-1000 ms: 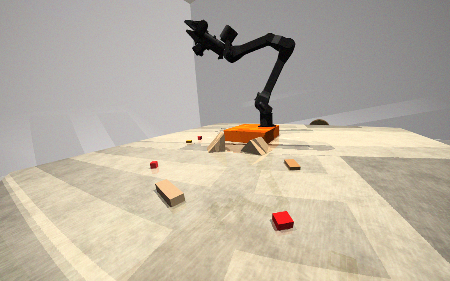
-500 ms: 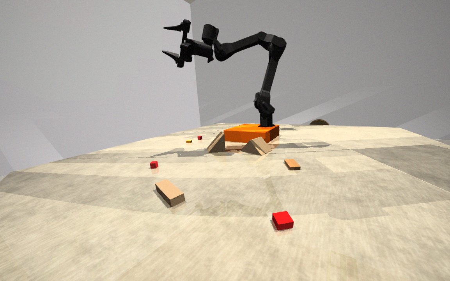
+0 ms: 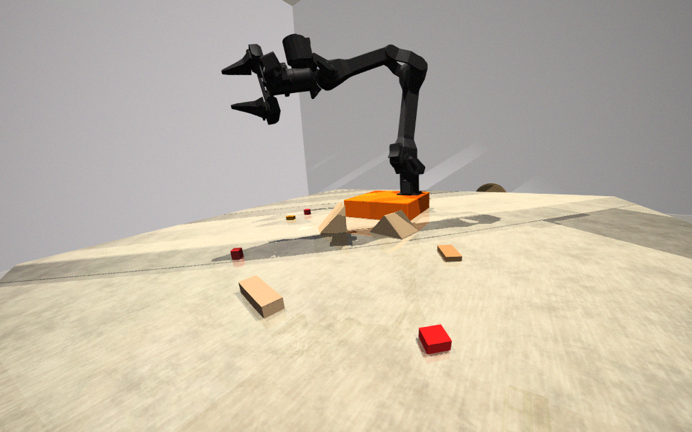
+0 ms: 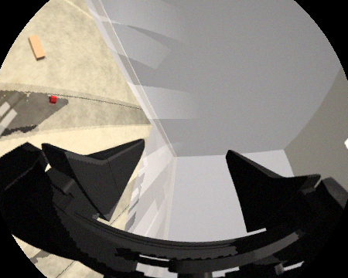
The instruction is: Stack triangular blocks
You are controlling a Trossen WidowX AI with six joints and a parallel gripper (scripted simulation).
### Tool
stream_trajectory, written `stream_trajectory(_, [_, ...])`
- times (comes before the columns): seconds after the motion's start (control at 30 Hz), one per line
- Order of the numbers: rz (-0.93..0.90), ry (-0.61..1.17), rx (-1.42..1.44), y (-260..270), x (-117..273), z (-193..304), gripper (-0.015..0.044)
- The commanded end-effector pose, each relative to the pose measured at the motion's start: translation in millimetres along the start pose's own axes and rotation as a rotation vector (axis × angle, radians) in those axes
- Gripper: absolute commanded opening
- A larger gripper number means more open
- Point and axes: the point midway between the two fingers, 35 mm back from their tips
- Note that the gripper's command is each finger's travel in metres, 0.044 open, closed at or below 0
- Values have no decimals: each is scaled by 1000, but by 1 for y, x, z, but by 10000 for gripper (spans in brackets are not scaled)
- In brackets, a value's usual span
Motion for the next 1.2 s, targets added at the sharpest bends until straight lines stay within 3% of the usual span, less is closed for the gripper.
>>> stream_trajectory(0.0, [-226, 53, -411, 66, -20, -33, 440])
stream_trajectory(0.33, [-470, 259, -856, 151, -18, -77, 440])
stream_trajectory(0.67, [-600, 617, -1199, 232, 10, -114, 440])
stream_trajectory(0.93, [-559, 960, -1382, 287, 49, -135, 440])
stream_trajectory(1.17, [-396, 1239, -1479, 325, 90, -147, 440])
Point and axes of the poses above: the point midway between the two fingers, 35 mm back from their tips, its own x axis back along the fingers, its own y axis across the jaws, z = x × y, and after that the axes turned 6 degrees about -x, right-handed
